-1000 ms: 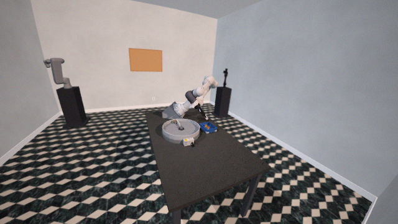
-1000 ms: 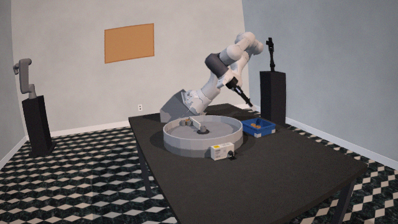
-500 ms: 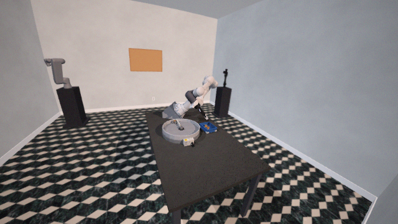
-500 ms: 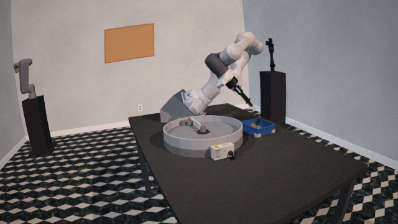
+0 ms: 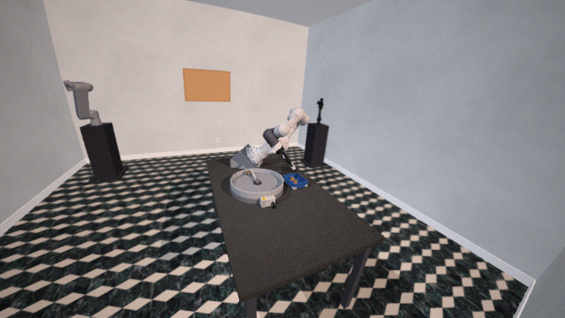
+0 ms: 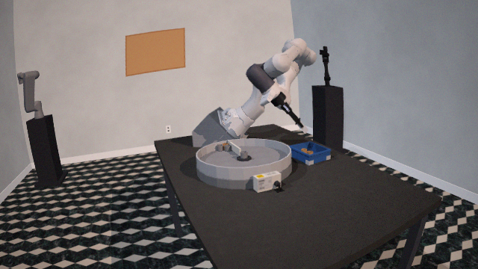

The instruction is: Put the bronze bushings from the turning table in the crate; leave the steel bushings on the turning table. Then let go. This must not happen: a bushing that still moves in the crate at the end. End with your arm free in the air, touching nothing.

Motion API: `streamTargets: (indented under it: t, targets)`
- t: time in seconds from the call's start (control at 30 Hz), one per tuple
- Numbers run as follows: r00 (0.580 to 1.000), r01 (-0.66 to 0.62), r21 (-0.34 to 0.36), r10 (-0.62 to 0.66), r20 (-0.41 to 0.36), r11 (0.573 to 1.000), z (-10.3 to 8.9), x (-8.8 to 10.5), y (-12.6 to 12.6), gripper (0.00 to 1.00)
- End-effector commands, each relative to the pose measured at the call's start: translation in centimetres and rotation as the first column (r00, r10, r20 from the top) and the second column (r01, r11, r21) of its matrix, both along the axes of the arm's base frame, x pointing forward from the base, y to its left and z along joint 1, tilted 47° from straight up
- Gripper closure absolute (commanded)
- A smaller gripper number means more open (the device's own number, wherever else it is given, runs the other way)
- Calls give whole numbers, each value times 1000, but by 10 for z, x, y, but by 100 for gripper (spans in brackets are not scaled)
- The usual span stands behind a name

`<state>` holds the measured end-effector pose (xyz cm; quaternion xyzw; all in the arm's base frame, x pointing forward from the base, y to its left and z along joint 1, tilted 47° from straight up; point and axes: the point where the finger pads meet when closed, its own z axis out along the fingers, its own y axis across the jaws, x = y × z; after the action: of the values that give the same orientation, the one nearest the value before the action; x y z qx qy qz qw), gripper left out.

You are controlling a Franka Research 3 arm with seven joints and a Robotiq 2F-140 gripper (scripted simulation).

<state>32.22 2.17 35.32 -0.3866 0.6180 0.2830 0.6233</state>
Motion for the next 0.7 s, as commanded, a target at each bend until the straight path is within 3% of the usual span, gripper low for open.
streamTargets:
  t: [0.0, 0.67]
  targets:
    - [1000, 0, 1, 0, -2, 1000, 1, 0, -1, 93]
    - [1000, 9, 8, -9, -10, 1000, -5, -2, -7, 94]
